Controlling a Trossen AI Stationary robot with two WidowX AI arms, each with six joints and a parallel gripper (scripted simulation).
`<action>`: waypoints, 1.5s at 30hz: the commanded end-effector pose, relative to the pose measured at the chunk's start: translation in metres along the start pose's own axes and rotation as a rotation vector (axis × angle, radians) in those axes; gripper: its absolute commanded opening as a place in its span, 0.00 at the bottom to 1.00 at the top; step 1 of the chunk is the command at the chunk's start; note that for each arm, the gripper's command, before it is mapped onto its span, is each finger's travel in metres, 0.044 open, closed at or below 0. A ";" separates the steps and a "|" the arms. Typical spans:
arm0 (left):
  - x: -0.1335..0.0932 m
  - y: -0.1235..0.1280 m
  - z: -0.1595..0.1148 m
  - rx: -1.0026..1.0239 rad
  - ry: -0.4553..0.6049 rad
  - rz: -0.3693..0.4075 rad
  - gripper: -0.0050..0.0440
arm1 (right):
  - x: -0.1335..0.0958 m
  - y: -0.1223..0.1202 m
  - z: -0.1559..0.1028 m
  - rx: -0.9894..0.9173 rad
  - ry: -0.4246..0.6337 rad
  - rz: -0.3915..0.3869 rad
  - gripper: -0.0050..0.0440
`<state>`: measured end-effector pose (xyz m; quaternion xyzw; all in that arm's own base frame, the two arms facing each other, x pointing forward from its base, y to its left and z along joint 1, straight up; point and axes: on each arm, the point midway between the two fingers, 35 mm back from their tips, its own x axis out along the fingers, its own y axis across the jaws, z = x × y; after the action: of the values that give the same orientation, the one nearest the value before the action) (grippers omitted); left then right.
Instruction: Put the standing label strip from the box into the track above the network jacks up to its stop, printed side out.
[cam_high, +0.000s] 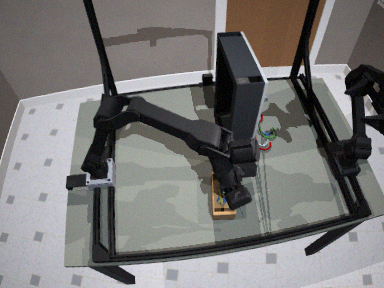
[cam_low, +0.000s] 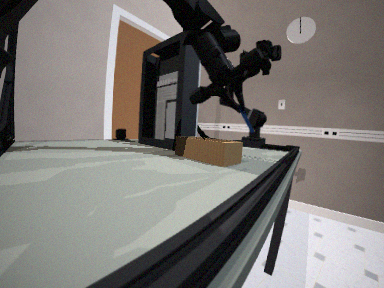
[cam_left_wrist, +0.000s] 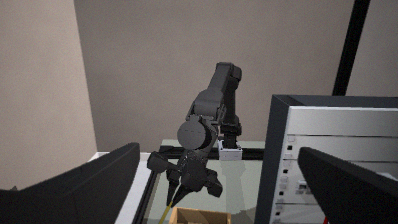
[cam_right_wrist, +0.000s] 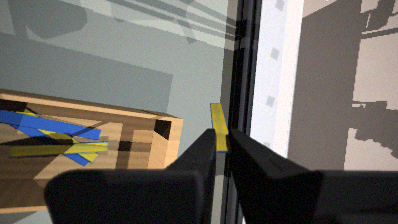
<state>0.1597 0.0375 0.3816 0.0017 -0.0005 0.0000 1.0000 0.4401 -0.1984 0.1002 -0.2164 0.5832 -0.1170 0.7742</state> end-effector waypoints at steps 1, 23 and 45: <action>0.000 -0.001 0.001 0.002 -0.001 0.000 1.00 | -0.010 -0.007 0.005 -0.006 -0.026 -0.038 0.00; 0.000 -0.001 0.001 0.002 -0.001 0.000 1.00 | -0.007 -0.015 0.015 -0.075 -0.050 -0.181 0.00; 0.000 -0.001 0.001 0.002 -0.001 0.000 1.00 | -0.009 -0.023 0.025 -0.140 -0.061 -0.354 0.00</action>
<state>0.1597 0.0375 0.3816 0.0017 -0.0005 0.0000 1.0000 0.4616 -0.2095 0.1084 -0.3600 0.5355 -0.1892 0.7402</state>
